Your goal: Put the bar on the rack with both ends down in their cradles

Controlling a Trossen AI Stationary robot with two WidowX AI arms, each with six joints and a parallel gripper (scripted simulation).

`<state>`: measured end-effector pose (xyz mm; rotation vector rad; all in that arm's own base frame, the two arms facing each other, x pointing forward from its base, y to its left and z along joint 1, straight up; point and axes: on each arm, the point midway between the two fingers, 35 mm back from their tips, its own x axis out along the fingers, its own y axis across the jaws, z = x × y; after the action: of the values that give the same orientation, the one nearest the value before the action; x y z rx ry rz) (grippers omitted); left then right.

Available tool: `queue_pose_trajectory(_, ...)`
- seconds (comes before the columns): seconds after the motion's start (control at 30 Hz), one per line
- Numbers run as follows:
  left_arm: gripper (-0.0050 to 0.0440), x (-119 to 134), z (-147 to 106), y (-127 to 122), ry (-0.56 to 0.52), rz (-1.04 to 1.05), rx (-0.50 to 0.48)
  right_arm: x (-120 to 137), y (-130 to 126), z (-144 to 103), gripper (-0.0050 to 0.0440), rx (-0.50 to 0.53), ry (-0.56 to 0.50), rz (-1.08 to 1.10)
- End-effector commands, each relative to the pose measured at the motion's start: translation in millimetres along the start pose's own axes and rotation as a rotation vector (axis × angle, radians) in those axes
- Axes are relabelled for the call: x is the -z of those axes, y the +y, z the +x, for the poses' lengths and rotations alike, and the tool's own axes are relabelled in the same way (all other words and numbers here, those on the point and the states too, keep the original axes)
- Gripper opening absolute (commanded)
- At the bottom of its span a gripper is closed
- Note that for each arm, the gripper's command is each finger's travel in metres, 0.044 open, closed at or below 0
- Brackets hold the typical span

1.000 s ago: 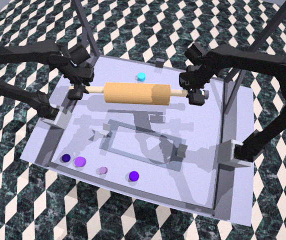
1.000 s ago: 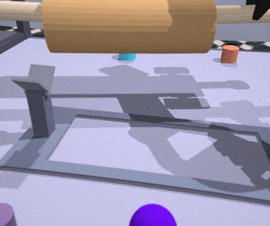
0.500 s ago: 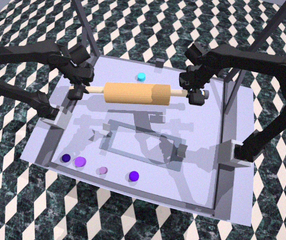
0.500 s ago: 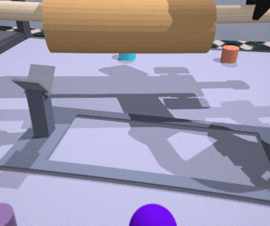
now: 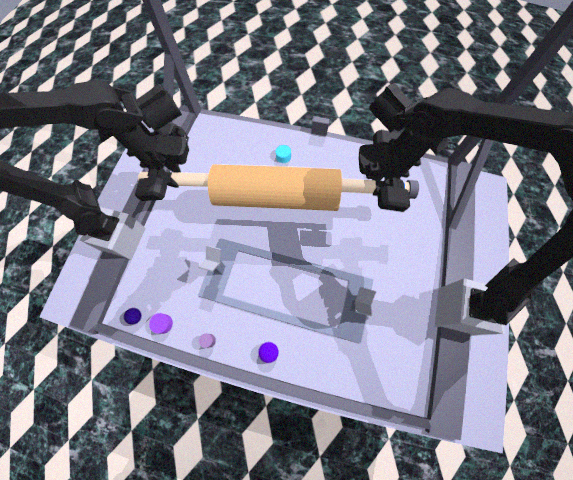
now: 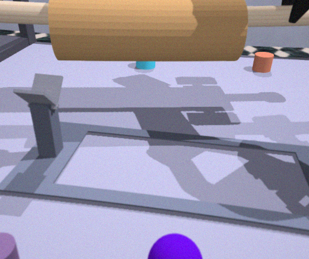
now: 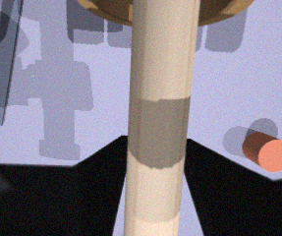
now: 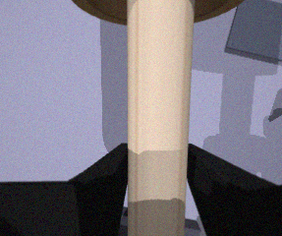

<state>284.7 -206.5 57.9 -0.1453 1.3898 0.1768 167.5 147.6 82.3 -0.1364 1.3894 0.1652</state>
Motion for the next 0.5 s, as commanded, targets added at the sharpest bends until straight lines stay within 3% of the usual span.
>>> queue_pose_trajectory(0.0,0.0050,-4.9,-19.0,-7.8,-0.032,0.001,0.049,-5.0,4.8,-9.4,0.0050,-0.026,-0.026,-0.003)
queue_pose_trajectory(0.47,0.0050,-1.3,-16.0,-1.0,-0.022,0.011,0.038,-6.1,1.8,-10.0,0.0050,-0.025,-0.027,0.003)
